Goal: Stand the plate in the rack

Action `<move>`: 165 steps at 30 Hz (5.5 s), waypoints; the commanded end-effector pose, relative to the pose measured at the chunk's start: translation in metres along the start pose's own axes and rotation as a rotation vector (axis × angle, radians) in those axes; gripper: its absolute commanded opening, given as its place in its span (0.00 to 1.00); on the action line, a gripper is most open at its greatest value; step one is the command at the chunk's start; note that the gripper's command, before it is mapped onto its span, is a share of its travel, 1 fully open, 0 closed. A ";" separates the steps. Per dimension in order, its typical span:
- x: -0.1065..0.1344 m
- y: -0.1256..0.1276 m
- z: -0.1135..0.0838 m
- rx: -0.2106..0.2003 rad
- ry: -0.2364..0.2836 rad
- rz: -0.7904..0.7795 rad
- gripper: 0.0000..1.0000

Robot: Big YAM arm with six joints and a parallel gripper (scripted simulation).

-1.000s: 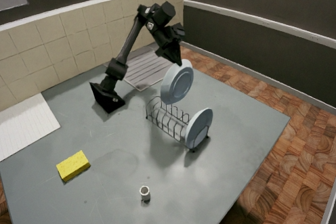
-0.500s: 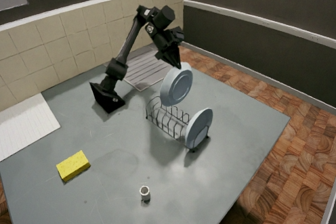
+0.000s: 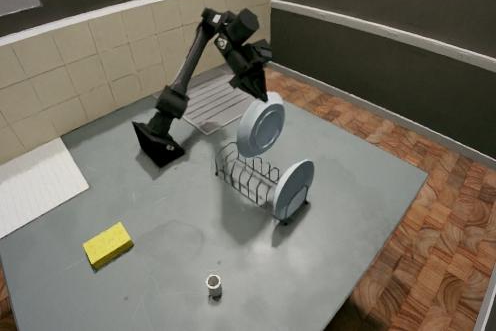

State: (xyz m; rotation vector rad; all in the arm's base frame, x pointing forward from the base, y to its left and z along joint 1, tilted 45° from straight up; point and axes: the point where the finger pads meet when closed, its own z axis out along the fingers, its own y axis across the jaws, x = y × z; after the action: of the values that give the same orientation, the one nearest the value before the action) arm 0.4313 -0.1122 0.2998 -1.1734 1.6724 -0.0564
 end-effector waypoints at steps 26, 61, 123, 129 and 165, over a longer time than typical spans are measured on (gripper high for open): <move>-0.020 -0.005 0.008 0.048 -0.010 -0.061 0.00; -0.011 0.009 0.016 0.051 -0.002 -0.044 0.00; -0.023 0.035 0.050 0.060 -0.020 -0.065 0.00; -0.019 0.038 0.051 0.068 -0.013 -0.058 0.00; -0.010 0.060 0.065 0.059 -0.007 -0.036 0.00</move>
State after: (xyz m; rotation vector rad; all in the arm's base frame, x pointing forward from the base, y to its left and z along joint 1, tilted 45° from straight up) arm 0.4340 -0.0347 0.2227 -1.1793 1.6699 -0.0558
